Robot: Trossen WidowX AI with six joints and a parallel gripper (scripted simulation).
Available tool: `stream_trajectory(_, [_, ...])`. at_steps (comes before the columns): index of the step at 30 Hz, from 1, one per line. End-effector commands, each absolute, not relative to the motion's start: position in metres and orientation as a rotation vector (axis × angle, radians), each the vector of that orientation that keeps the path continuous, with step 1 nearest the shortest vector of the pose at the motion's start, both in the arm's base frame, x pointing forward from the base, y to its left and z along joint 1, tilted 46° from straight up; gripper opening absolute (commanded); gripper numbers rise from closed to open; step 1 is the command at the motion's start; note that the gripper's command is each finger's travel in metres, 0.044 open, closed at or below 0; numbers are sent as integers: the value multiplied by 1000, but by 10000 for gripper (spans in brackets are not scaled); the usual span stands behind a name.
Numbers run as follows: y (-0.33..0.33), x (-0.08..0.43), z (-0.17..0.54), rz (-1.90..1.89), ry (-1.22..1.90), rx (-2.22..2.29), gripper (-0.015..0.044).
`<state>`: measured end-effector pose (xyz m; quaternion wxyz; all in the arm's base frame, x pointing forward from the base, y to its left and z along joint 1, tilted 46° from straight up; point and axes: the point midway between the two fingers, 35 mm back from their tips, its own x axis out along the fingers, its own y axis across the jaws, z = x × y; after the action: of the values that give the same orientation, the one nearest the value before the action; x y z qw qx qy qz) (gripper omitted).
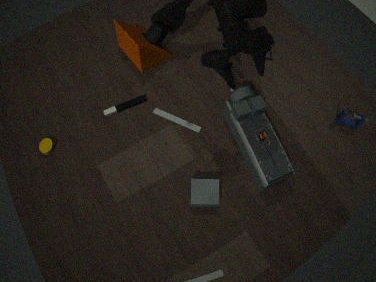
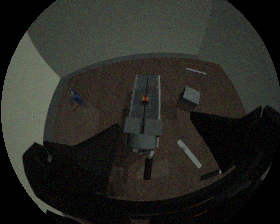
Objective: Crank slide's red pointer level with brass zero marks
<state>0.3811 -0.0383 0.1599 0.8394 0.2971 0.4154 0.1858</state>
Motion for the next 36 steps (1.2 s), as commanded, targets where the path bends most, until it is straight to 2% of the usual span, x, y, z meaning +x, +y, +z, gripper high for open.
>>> stream_trajectory(1, [-40, 400, 158, 451, 855, 584, 440])
stream_trajectory(12, [-43, 446, 137, 586, 799, 472, 440])
stream_trajectory(23, [-7, 444, 100, 595, 794, 468, 440])
stream_trajectory(36, [-7, 444, 100, 595, 794, 468, 440])
